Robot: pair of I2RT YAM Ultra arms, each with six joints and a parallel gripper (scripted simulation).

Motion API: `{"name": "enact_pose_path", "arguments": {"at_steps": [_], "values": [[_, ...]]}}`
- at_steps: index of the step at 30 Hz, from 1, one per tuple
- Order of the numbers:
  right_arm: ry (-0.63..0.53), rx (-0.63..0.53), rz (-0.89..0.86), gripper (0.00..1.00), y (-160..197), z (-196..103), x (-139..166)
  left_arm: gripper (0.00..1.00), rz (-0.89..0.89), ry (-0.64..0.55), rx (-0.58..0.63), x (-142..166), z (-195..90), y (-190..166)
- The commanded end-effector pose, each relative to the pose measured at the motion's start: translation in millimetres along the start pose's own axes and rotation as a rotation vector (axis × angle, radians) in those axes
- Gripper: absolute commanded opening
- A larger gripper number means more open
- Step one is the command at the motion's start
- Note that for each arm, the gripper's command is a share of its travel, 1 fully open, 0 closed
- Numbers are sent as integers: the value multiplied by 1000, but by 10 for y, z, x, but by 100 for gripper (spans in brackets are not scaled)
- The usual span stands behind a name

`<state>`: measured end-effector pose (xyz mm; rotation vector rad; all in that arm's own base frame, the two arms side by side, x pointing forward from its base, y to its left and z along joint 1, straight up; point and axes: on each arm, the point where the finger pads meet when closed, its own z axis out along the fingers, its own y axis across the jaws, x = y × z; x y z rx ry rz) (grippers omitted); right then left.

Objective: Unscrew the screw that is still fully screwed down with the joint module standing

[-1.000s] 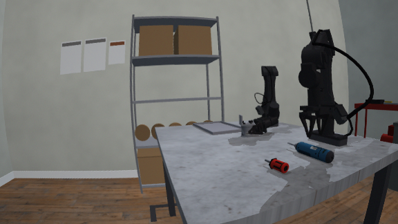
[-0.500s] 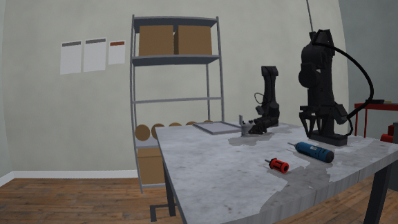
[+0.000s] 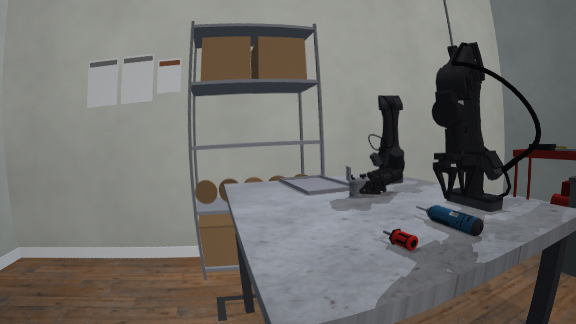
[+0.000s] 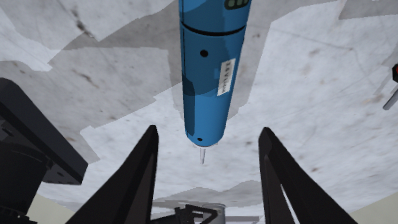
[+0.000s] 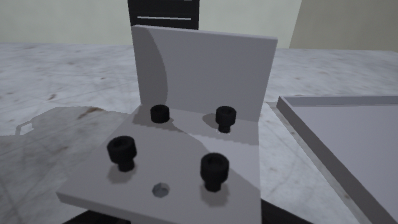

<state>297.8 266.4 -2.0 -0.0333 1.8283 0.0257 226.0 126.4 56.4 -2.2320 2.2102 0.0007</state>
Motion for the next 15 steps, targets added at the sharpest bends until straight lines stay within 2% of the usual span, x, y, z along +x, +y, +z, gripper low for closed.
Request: {"name": "enact_pose_path", "arguments": {"at_steps": [1, 6, 8, 15], "values": [[-5, -1, 10, 59, 11, 2, -32, 65, 6, -38, 40, -52, -114, -107], [-5, -1, 10, 59, 11, 2, -32, 65, 6, -38, 40, -52, -114, -107], [-5, -1, 10, 59, 11, 2, -32, 65, 7, -9, -15, 12, 89, 12], [-5, -1, 10, 59, 11, 2, -32, 65, 2, -8, -17, 1, 209, 21]]}}
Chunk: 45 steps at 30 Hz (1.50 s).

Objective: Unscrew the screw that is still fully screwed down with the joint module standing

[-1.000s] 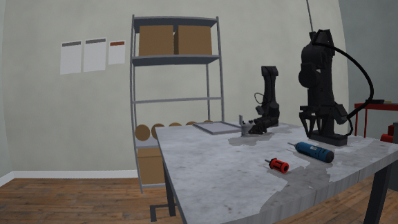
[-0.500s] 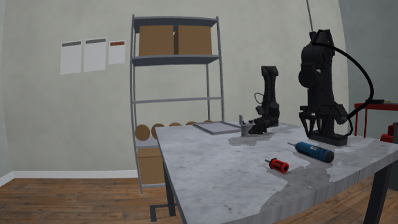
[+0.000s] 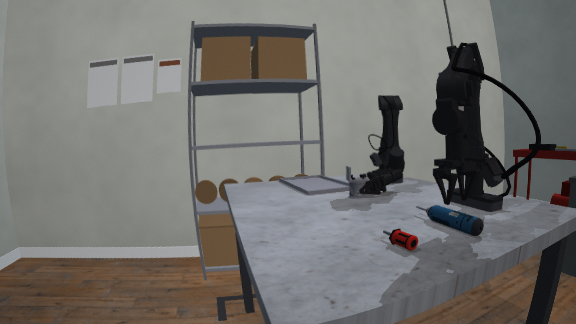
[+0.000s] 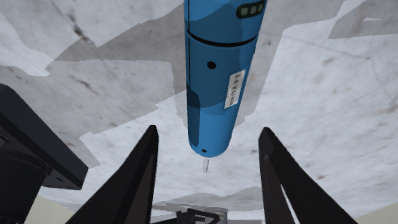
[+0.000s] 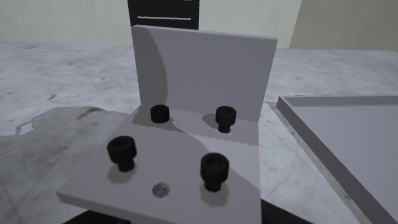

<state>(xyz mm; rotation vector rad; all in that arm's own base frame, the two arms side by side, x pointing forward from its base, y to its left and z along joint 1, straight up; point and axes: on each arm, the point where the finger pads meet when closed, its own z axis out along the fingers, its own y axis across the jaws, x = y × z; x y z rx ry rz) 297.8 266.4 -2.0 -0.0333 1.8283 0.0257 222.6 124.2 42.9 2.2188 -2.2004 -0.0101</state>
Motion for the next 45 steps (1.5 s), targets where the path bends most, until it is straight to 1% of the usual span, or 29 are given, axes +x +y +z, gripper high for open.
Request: {"name": "enact_pose_path", "arguments": {"at_steps": [1, 3, 5, 8, 9, 10, 20, 22, 25, 26, 27, 37, 39, 45], "values": [[-5, -1, 10, 59, 11, 2, -32, 65, 0, -19, 6, -24, 74, -19], [-5, -1, 10, 59, 11, 2, -32, 65, 0, -16, -1, -22, 125, -13], [-5, -1, 10, 59, 11, 2, -32, 65, 0, -38, 41, -73, 9, -110], [-5, -1, 10, 59, 11, 2, -32, 65, 0, -40, 45, -75, -1, -112], [-5, -1, 10, 59, 11, 2, -32, 65, 1, -19, 6, -24, 123, -19], [-5, -1, 10, 59, 11, 2, -32, 65, 1, -16, -1, -21, 159, -13], [-5, -1, 10, 59, 11, 2, -32, 65, 0, -16, 0, -25, 320, -13], [-5, -1, 10, 59, 11, 2, -32, 65, 0, -42, 47, -87, 192, -127], [-5, -1, 10, 59, 11, 2, -32, 65, 0, -42, 48, -87, 190, -128], [-5, -1, 10, 59, 11, 2, -32, 65, 1, -20, 6, -31, 321, -25], [-5, -1, 10, 59, 11, 2, -32, 65, 1, -16, -1, -24, 357, -12], [-5, -1, 10, 59, 11, 2, -32, 65, 0, -16, 0, -29, 519, -15], [-5, -1, 10, 59, 11, 2, -32, 65, 0, -43, 50, -96, 386, -139], [-5, -1, 10, 59, 11, 2, -32, 65, 0, -44, 52, -98, 381, -140]]}}
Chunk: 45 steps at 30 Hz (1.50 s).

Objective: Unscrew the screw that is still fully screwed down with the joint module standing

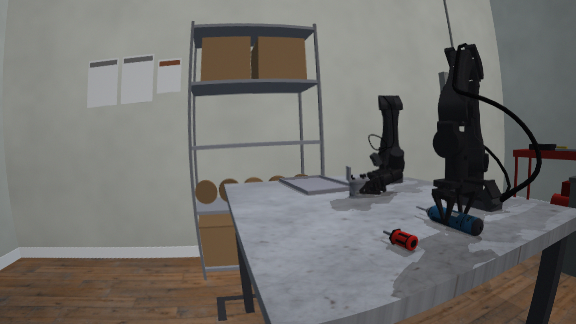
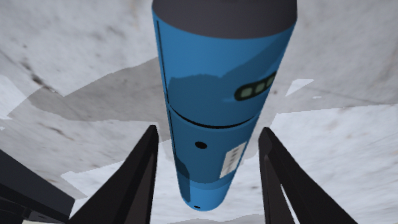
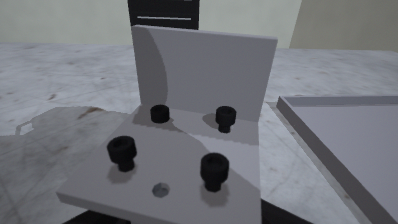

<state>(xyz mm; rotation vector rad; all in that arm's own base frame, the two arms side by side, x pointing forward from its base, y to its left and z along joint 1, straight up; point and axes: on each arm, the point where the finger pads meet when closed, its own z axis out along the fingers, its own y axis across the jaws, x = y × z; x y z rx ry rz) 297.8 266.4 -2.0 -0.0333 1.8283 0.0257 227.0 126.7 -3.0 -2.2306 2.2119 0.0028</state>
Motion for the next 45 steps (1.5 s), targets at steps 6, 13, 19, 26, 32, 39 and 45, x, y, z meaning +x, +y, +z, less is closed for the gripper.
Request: {"name": "enact_pose_path", "arguments": {"at_steps": [6, 13, 19, 26, 32, 39, 45], "values": [[-5, -1, 10, 59, 11, 2, -32, 65, 0, -12, 11, -24, -24, -27], [-5, -1, 10, 59, 11, 2, -32, 65, 0, -12, 11, -24, -24, -27], [-5, -1, 10, 59, 11, 2, -32, 55, 0, -12, 11, -24, -24, -27], [-5, -1, 10, 59, 11, 2, -32, 55, 0, -12, 11, -24, -24, -27], [-5, -1, 10, 59, 11, 2, -32, 46, 0, -12, 11, -24, -24, -27], [-5, -1, 10, 59, 11, 2, -32, 46, 0, -12, 11, -24, -24, -27], [-5, -1, 10, 59, 11, 2, -32, 46, 0, -12, 11, -24, -24, -27]]}}
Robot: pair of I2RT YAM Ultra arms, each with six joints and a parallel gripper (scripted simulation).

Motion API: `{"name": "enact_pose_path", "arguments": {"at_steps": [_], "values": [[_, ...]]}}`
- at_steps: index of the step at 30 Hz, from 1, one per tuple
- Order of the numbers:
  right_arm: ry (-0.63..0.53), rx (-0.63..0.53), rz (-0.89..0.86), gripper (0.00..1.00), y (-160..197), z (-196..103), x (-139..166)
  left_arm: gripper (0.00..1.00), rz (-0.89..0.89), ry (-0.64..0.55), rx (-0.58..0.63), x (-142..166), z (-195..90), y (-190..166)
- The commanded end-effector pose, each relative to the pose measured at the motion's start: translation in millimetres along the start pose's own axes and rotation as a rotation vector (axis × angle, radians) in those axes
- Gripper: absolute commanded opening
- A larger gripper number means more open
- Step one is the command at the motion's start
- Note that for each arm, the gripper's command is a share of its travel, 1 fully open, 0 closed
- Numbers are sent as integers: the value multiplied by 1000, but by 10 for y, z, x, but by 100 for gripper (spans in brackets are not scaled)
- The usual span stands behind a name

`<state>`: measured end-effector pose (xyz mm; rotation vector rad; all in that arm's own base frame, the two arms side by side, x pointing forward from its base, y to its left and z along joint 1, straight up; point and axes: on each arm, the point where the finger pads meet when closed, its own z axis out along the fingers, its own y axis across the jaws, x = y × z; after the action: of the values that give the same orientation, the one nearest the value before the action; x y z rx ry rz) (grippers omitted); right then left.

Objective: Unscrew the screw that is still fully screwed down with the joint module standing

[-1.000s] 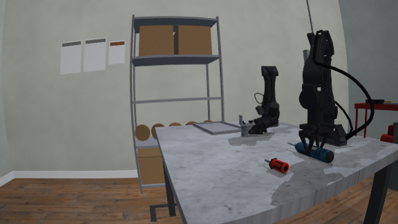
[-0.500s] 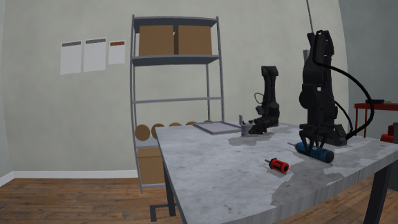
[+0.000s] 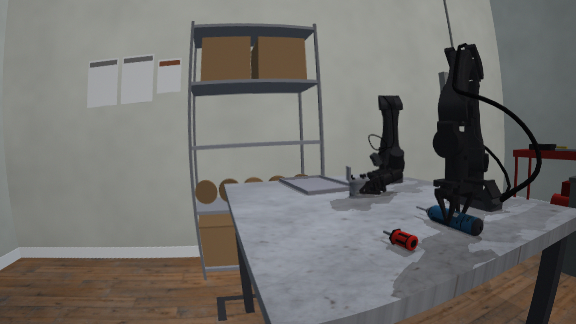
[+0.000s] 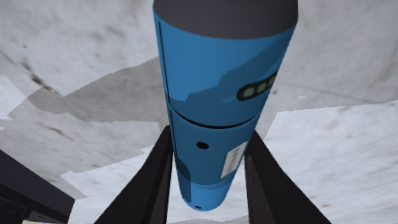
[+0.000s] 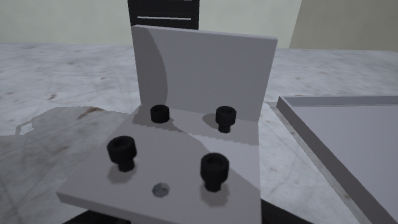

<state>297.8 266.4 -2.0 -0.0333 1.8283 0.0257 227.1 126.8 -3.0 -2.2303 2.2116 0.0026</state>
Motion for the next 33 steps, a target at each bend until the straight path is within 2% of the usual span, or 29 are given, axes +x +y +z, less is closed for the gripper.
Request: {"name": "enact_pose_path", "arguments": {"at_steps": [1, 33], "values": [[-5, -1, 10, 59, 11, 2, -32, 46, 0, -12, 10, -23, -24, -26], [-5, -1, 10, 59, 11, 2, -32, 44, 0, -12, 10, -23, -24, -26]]}}
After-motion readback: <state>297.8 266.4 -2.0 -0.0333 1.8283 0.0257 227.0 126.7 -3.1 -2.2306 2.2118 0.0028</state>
